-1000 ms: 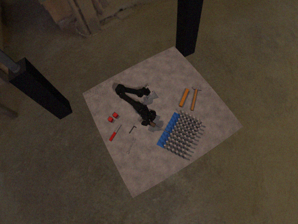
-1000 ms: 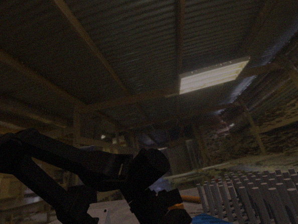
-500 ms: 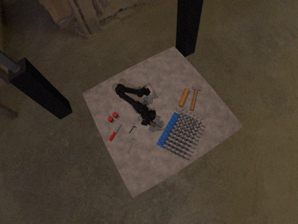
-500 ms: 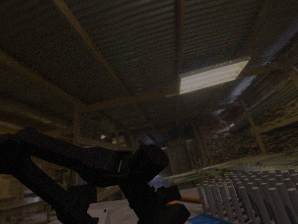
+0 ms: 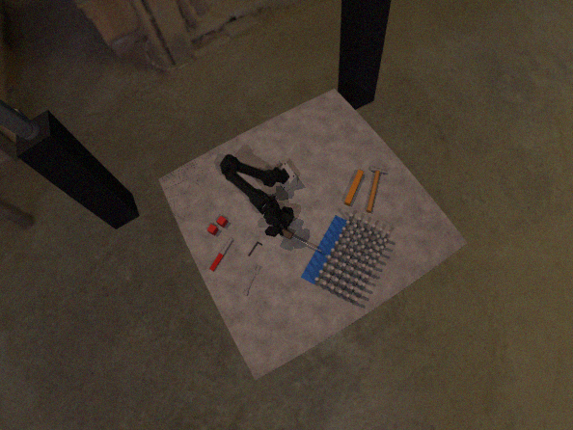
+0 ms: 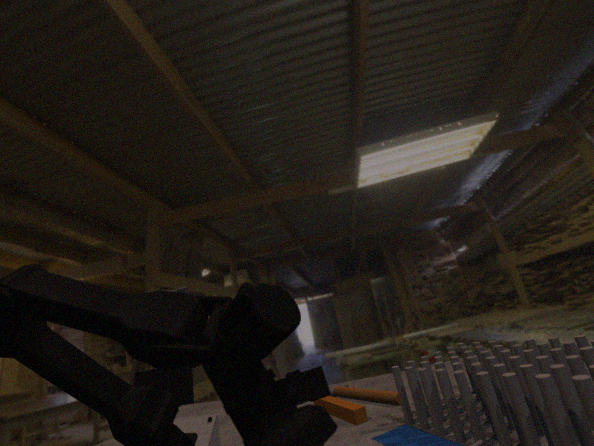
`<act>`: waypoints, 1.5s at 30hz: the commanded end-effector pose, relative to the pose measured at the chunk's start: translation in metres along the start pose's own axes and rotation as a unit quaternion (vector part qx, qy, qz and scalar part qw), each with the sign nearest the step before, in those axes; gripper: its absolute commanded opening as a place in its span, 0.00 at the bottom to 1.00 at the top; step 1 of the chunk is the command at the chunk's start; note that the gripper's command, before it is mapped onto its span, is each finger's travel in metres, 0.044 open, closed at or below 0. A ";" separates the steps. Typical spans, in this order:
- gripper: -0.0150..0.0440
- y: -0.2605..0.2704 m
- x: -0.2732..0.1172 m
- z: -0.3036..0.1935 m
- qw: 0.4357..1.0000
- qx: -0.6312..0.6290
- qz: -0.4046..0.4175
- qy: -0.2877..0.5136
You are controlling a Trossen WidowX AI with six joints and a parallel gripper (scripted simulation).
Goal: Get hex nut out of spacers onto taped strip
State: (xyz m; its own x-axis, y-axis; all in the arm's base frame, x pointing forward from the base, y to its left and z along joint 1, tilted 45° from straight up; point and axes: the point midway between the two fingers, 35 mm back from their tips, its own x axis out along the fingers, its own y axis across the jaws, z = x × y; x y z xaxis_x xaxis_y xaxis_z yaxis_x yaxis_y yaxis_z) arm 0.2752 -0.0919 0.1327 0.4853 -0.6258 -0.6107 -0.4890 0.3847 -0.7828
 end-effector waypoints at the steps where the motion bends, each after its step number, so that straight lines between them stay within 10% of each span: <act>1: 0.25 -0.005 -0.010 0.005 1.000 0.005 -0.001 -0.008; 45: 0.25 0.009 -0.111 0.130 0.983 -0.153 0.075 -0.073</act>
State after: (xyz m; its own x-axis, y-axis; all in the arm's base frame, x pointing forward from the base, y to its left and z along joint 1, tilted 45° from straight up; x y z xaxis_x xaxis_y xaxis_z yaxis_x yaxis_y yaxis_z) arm 0.3045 0.0483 0.1855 0.4826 -0.5032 -0.7169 -0.6959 0.2767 -0.6627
